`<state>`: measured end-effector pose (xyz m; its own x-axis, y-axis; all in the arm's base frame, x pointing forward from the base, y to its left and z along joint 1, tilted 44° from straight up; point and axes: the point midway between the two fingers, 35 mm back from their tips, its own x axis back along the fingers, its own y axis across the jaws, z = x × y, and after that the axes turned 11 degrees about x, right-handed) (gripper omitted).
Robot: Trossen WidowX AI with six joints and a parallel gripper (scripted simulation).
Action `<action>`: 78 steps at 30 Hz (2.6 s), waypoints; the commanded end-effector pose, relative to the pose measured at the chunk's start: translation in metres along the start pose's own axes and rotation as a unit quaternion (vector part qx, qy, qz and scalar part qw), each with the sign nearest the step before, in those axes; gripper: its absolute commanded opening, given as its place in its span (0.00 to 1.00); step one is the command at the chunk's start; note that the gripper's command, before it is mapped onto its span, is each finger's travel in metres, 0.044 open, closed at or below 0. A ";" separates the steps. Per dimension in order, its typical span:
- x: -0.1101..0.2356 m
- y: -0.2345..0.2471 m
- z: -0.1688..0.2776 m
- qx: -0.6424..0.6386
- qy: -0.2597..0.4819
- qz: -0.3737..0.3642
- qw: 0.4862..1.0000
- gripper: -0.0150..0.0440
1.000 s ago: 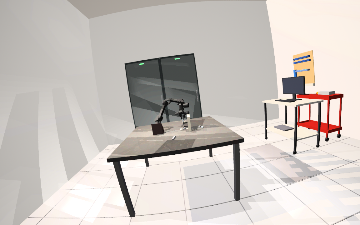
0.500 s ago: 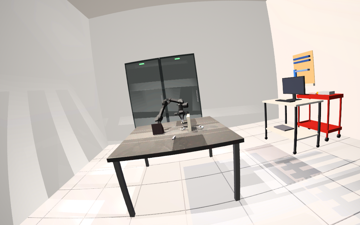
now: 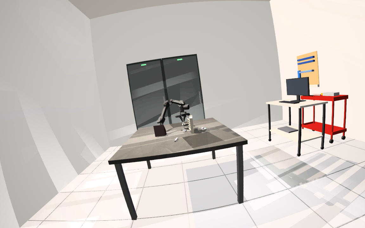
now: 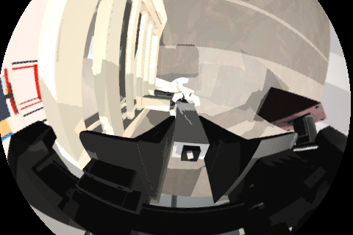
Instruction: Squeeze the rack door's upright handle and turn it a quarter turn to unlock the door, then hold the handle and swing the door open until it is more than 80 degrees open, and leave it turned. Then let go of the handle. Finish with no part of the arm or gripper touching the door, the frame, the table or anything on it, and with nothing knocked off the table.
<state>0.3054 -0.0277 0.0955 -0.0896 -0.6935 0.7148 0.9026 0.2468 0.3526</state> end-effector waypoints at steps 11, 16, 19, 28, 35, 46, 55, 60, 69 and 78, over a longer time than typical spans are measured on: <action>0.000 -0.027 -0.005 0.124 -0.004 0.000 0.992 0.27; 0.000 -0.037 -0.008 0.159 -0.004 0.000 0.987 0.27; 0.000 -0.043 -0.010 0.181 -0.004 0.000 0.984 0.27; 0.000 -0.061 -0.019 0.243 -0.004 0.001 0.970 0.27; 0.000 -0.073 -0.026 0.290 -0.005 0.001 0.957 0.27; 0.000 -0.092 -0.041 0.363 -0.005 0.002 0.932 0.27; 0.000 -0.105 -0.055 0.421 -0.005 0.003 0.907 0.27; 0.000 -0.112 -0.064 0.455 -0.005 0.003 0.890 0.27; 0.000 -0.123 -0.081 0.515 -0.005 0.004 0.857 0.27; 0.001 -0.132 -0.102 0.577 -0.005 0.005 0.817 0.27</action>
<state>0.2274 -0.1224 -0.0054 -0.0980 -0.6879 0.7191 -0.0182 0.7237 0.6898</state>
